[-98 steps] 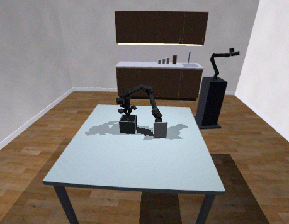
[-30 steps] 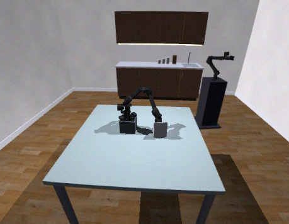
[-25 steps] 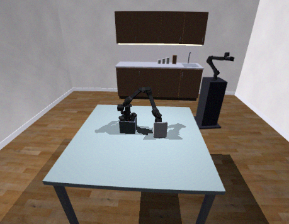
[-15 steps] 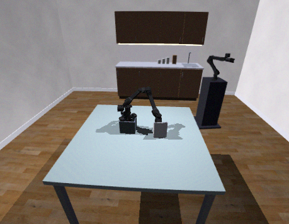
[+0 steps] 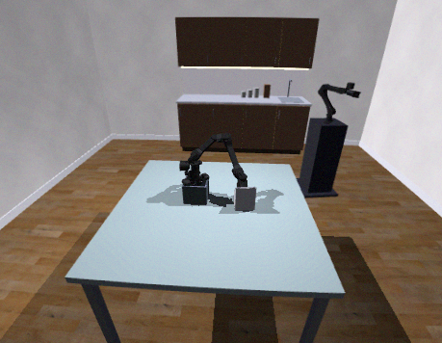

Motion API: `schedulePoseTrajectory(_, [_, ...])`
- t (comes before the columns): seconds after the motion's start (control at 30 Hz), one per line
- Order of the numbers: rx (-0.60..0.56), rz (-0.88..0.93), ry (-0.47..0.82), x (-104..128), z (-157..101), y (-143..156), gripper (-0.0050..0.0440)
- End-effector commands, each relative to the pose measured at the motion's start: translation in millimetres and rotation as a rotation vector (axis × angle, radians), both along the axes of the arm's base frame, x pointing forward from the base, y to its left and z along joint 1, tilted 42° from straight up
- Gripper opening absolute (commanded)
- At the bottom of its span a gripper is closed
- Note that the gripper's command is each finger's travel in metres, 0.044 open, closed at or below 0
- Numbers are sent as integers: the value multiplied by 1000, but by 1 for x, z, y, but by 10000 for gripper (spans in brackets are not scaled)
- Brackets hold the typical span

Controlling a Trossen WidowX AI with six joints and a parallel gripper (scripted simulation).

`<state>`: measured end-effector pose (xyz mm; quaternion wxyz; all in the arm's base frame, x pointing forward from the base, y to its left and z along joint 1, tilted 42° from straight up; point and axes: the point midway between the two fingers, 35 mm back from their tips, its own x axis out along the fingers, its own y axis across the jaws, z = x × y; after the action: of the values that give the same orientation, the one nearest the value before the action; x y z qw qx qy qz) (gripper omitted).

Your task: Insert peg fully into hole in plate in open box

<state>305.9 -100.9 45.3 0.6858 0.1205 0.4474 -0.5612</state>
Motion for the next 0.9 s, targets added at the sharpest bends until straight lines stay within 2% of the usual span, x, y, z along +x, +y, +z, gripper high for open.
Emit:
schedulePoseTrajectory(0.0, [0,-1,0,0,0,0,150])
schedulePoseTrajectory(0.63, [1,-1,0,1,4,4,150])
schedulePoseTrajectory(0.87, [1,0,2,4,23,21,150])
